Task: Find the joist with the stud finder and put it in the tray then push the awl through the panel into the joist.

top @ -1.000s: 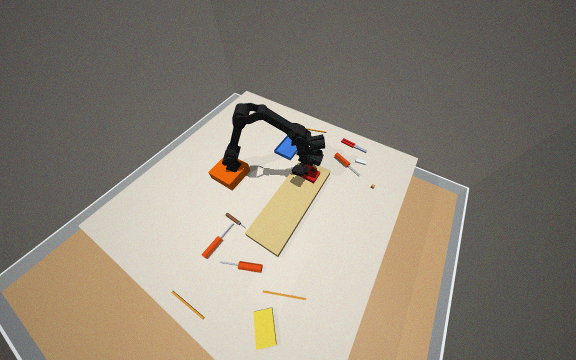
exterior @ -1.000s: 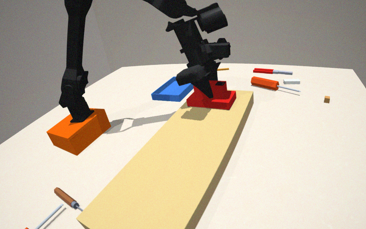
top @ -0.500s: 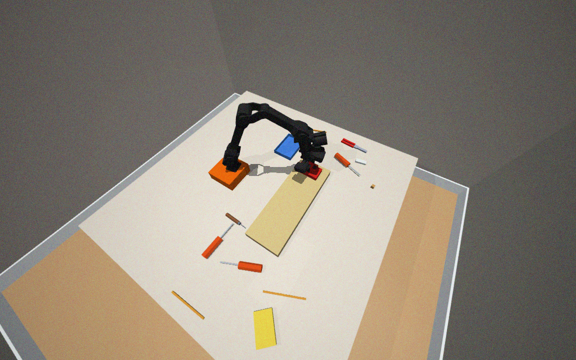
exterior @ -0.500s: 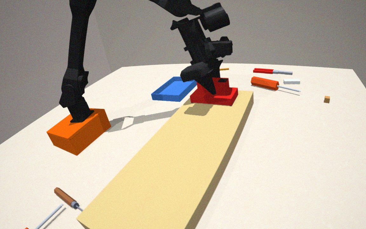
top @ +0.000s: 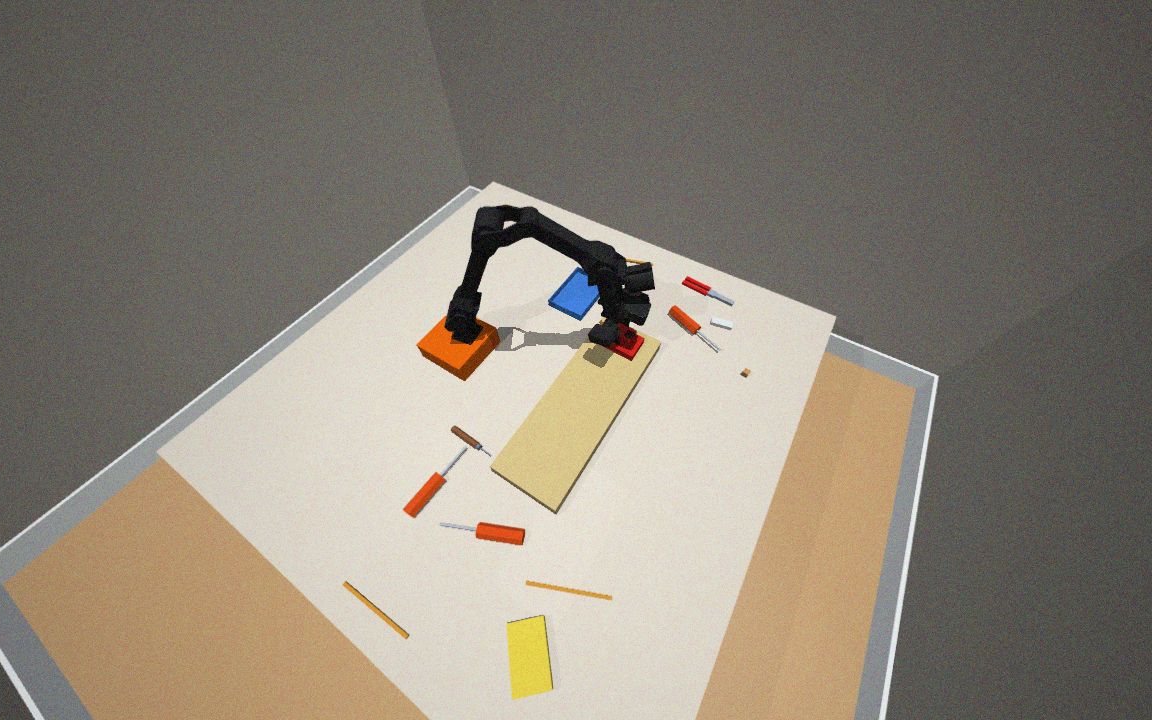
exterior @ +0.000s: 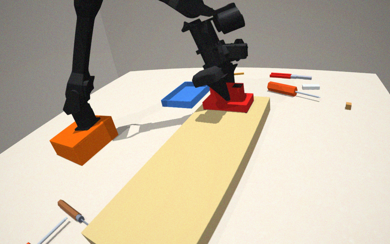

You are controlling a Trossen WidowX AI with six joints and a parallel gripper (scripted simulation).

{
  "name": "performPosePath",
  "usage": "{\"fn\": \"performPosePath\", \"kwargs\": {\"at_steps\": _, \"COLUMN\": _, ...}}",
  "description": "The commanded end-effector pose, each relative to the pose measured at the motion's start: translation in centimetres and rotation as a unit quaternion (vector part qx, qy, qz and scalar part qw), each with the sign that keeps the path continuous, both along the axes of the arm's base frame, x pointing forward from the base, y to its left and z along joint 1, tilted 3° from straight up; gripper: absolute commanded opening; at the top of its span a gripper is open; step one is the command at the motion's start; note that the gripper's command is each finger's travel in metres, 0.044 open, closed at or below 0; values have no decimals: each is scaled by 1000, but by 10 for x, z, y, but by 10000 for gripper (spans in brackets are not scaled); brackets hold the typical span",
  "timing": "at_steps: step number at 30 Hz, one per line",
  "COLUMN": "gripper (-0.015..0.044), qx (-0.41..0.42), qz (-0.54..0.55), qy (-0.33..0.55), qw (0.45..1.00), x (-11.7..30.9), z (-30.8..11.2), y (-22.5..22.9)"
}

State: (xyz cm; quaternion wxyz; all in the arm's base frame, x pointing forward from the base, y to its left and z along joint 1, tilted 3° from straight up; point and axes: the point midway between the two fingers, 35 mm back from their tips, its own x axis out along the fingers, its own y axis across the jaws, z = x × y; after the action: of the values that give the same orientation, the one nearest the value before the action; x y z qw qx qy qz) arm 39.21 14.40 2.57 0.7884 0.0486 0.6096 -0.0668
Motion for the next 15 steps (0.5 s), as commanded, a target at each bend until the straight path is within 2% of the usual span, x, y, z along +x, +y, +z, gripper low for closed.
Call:
{"fn": "performPosePath", "kwargs": {"at_steps": 1, "gripper": 0, "qx": -1, "qz": 0, "qy": 0, "qw": 1000, "x": -1, "z": 0, "y": -6}}
{"fn": "performPosePath", "kwargs": {"at_steps": 15, "gripper": 0, "qx": -1, "qz": 0, "qy": 0, "qw": 1000, "x": -4, "z": 0, "y": -27}}
